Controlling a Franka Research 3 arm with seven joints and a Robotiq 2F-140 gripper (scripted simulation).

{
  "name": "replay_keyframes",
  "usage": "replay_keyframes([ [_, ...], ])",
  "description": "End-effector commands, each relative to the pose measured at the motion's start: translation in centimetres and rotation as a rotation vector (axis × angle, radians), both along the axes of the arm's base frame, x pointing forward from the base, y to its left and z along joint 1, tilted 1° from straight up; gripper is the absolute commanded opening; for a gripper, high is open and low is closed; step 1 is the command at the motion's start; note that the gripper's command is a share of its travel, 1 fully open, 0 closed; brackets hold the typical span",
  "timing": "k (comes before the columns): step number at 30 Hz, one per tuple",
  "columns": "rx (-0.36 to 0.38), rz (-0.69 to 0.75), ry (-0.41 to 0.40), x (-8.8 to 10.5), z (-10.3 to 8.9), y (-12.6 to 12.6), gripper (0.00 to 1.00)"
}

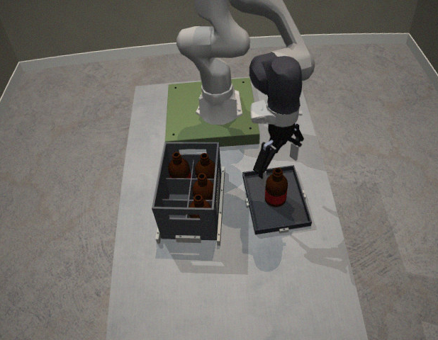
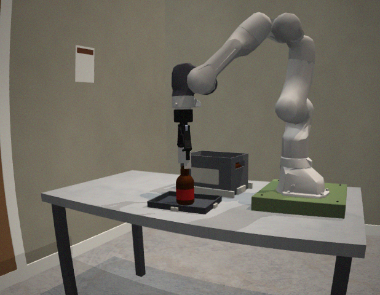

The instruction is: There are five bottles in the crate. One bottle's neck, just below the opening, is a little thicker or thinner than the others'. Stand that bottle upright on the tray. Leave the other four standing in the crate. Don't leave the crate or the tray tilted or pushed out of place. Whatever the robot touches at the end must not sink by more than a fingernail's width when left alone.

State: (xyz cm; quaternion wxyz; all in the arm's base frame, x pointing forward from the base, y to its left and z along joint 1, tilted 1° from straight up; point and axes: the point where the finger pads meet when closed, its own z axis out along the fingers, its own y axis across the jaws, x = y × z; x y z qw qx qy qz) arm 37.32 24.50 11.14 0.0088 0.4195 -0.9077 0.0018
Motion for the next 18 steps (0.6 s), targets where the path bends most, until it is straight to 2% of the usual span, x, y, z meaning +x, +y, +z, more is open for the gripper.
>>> replay_keyframes([
  [1,-0.001,-0.003,-0.004,0.11,0.03,0.00,1.00],
  [18,-0.001,-0.003,-0.004,0.11,0.17,0.00,1.00],
])
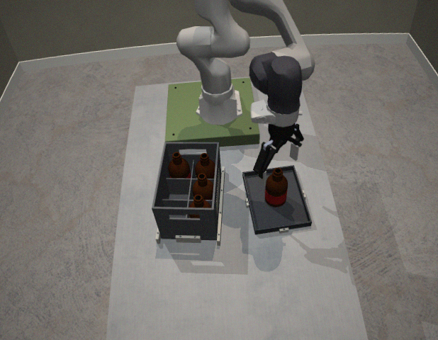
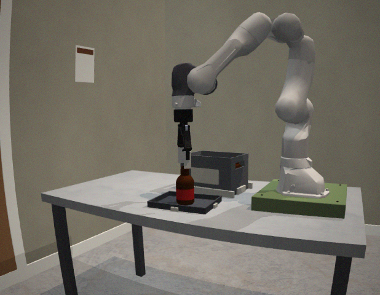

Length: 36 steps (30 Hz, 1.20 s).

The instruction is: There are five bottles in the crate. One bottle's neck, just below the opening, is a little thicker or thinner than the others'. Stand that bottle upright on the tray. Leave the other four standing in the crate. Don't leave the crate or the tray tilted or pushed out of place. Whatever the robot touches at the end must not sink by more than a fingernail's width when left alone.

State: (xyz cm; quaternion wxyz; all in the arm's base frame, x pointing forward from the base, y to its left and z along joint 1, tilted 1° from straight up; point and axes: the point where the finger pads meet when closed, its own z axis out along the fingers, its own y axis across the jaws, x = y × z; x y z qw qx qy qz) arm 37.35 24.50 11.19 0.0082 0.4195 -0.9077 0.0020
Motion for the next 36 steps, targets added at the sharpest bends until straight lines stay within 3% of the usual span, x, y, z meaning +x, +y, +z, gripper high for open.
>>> replay_keyframes([
  [1,-0.001,-0.003,-0.003,0.1,0.1,0.0,1.00],
  [18,-0.001,-0.003,-0.003,0.1,2.2,0.0,1.00],
  [36,-0.001,-0.003,-0.003,0.1,6.4,0.1,1.00],
])
